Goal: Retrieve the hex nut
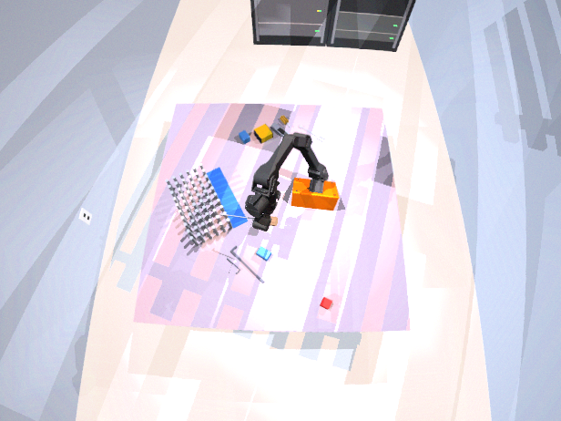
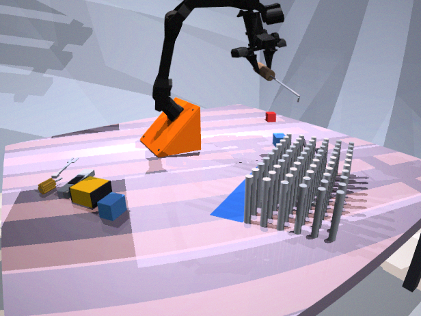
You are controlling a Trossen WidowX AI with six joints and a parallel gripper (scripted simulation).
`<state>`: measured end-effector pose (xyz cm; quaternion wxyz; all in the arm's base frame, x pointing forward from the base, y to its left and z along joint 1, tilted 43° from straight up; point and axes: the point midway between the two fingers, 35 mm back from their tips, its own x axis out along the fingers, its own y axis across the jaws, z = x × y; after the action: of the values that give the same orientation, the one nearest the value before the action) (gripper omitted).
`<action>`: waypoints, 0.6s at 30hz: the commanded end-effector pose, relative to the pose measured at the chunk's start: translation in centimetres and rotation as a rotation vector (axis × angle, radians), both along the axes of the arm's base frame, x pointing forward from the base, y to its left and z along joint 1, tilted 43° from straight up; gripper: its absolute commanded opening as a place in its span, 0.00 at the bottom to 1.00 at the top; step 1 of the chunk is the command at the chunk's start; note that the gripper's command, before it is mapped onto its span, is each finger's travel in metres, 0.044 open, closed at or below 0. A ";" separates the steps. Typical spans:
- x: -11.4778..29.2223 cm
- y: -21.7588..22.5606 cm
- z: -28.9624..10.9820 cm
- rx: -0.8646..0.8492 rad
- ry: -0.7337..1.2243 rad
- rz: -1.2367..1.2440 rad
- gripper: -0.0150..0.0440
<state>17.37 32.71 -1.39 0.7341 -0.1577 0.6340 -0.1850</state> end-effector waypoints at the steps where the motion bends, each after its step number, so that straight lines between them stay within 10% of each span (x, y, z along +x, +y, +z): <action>1: 2.9 -1.5 2.2 0.025 0.042 0.061 0.25; 18: 10.9 -9.5 8.1 0.071 0.174 0.267 0.25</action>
<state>26.65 25.22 5.02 0.7005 -0.2174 0.6756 -0.0752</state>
